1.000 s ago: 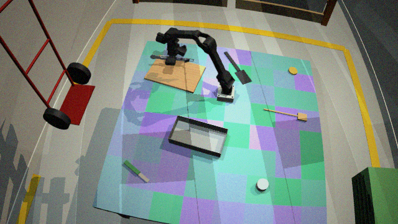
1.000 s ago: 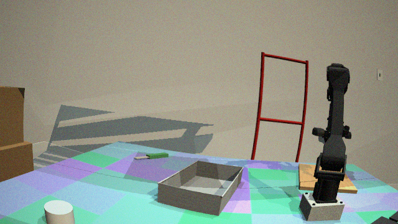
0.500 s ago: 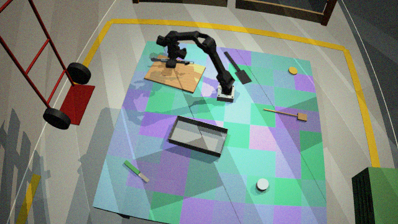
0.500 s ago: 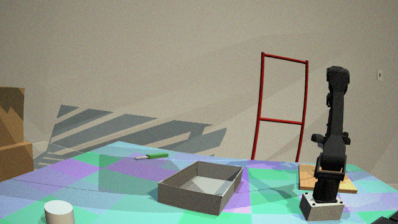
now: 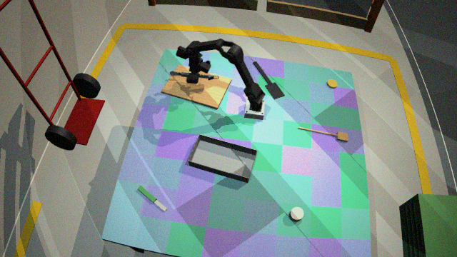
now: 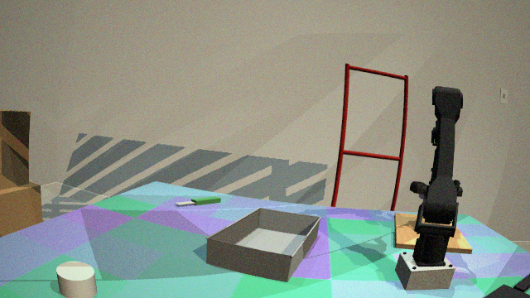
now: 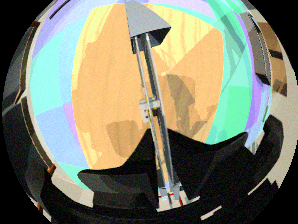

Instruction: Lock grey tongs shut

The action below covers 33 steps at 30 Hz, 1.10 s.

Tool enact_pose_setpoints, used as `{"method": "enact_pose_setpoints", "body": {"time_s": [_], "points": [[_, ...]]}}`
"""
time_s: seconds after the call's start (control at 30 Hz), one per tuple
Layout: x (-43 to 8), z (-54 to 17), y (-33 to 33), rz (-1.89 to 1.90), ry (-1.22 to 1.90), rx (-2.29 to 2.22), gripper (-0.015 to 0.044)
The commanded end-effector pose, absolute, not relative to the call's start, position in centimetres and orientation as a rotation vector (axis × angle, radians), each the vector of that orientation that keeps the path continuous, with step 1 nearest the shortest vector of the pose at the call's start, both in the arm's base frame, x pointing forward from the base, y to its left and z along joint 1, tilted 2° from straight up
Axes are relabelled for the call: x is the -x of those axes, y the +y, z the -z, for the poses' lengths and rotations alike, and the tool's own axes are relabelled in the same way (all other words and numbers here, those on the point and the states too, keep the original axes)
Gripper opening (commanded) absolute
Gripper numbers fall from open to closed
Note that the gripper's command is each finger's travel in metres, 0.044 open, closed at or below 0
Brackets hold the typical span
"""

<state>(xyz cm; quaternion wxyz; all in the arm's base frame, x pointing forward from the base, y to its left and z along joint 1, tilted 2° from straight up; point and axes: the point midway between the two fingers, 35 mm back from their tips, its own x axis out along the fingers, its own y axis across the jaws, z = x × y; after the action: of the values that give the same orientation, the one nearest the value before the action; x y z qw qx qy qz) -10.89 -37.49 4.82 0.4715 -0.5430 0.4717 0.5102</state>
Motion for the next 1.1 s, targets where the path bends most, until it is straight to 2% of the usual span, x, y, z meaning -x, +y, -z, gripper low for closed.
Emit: {"method": "enact_pose_setpoints", "body": {"time_s": [0.0,0.2,0.93,1.07], "points": [[10.9,-4.18,-37.33,-1.252,1.158,1.322,-0.015],[10.88,-3.94,-37.29,-1.252,1.158,1.322,-0.015],[10.81,-4.07,-37.31,-1.25,1.152,1.328,0.0428],[10.84,-4.65,-36.81,-1.25,1.152,1.328,0.044]]}}
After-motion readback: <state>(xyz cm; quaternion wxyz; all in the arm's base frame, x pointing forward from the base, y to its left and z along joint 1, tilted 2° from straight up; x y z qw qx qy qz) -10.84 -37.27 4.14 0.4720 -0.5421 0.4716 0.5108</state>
